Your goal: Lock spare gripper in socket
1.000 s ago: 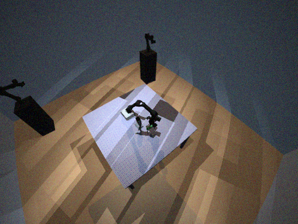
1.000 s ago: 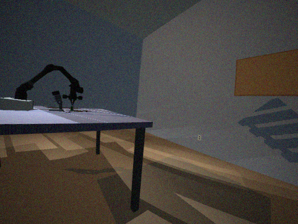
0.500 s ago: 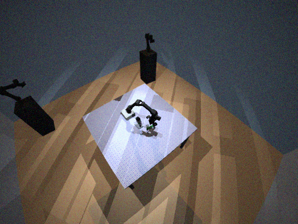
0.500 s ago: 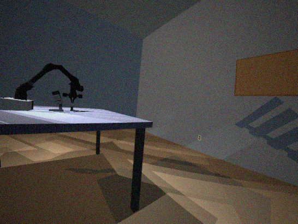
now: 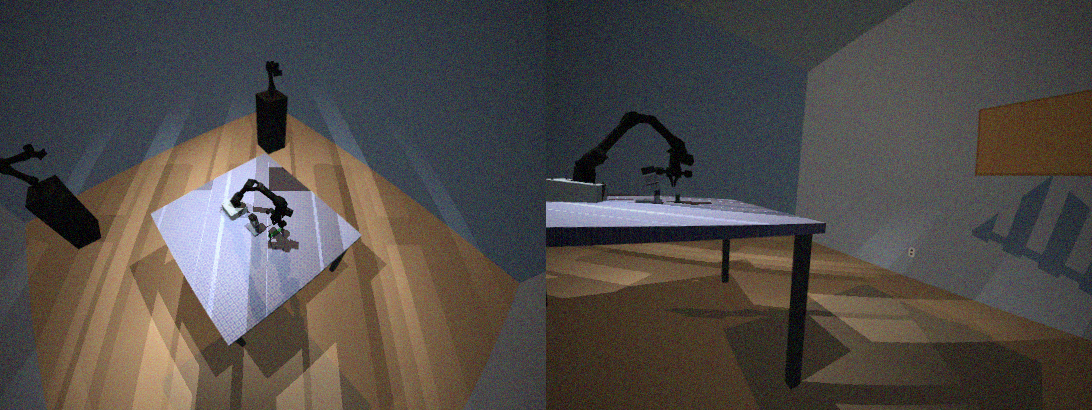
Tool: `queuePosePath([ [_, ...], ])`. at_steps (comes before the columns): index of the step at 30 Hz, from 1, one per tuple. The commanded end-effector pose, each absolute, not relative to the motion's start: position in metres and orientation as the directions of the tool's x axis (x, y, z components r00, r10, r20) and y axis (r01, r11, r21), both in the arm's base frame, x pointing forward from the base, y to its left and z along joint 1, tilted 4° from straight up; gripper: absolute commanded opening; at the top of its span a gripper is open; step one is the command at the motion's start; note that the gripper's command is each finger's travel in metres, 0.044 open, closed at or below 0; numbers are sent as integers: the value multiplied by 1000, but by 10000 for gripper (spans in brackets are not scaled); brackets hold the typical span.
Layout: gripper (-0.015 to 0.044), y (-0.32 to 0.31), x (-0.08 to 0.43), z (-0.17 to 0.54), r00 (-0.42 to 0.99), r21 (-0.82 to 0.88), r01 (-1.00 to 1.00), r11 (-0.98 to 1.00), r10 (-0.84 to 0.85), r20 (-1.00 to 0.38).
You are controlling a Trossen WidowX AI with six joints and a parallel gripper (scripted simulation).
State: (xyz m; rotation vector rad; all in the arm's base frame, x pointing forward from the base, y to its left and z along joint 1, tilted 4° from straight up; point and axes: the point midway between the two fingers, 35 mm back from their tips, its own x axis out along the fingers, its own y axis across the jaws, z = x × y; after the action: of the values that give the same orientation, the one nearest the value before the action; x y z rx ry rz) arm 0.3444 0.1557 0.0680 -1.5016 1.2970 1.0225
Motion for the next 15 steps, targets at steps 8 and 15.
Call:
queuePosePath([
  [8, 0, 155, 313, 72, 118, -99, -992, -83, -268, -956],
  [15, 0, 153, 292, 73, 119, -97, -991, -95, -268, -956],
])
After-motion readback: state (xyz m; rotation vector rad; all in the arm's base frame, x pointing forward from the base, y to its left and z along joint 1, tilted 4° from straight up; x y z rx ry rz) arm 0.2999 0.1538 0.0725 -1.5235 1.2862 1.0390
